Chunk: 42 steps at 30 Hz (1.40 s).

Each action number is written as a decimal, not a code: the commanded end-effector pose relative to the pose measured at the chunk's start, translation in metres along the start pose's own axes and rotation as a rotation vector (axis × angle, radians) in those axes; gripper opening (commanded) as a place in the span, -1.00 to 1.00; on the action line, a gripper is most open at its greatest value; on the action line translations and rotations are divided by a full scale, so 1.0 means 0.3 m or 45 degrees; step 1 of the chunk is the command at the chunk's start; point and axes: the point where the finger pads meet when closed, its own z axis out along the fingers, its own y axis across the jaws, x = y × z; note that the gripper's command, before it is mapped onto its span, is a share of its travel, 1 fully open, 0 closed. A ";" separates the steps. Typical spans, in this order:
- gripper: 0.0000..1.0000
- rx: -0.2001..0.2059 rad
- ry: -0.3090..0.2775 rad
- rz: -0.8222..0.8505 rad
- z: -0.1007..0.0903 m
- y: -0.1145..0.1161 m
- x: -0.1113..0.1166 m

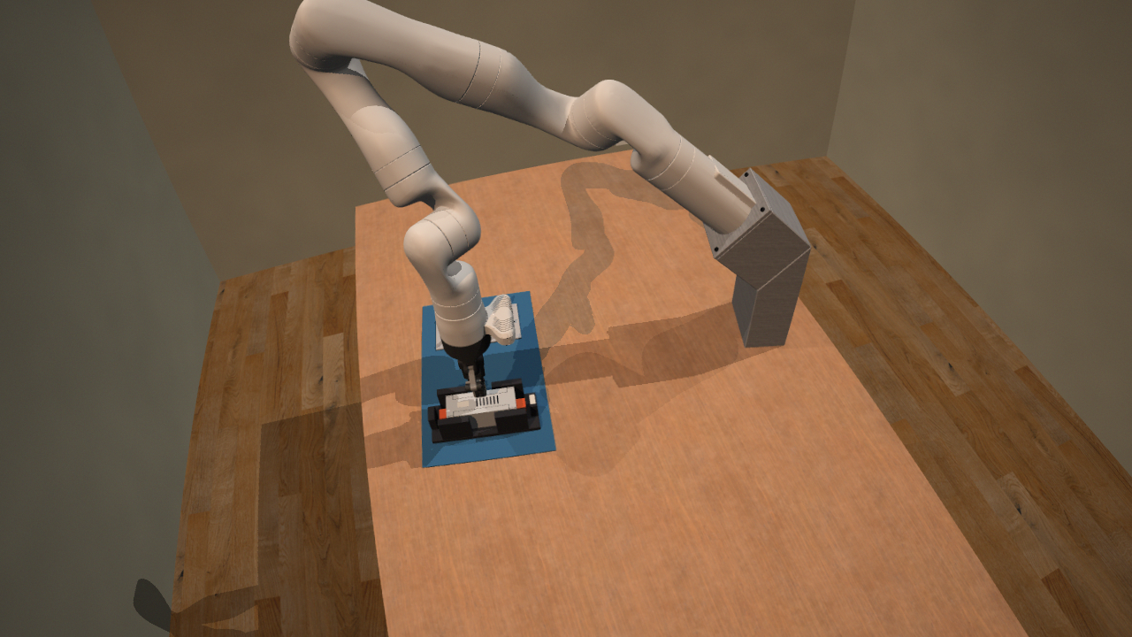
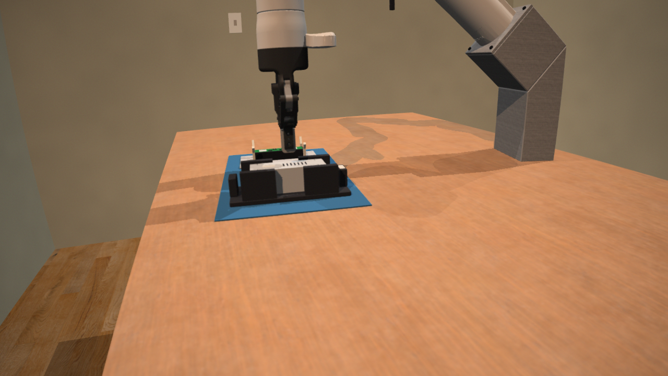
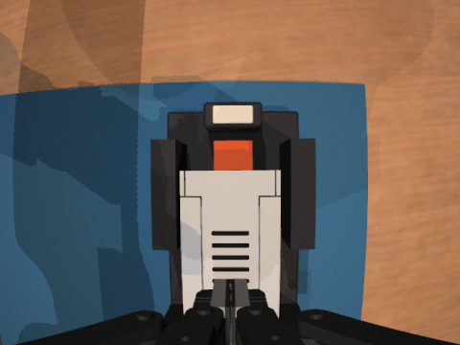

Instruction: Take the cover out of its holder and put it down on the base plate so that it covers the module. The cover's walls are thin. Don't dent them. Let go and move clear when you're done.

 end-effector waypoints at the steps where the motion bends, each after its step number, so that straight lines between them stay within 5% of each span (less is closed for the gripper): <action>1: -1.00 -0.001 -0.001 0.000 -0.001 0.001 -0.001; 26: -1.00 -0.001 -0.001 0.000 -0.001 0.001 -0.001; 27: 1.00 -0.001 -0.001 0.000 -0.001 0.001 -0.001; 42: 1.00 -0.001 -0.001 0.000 -0.001 0.001 -0.001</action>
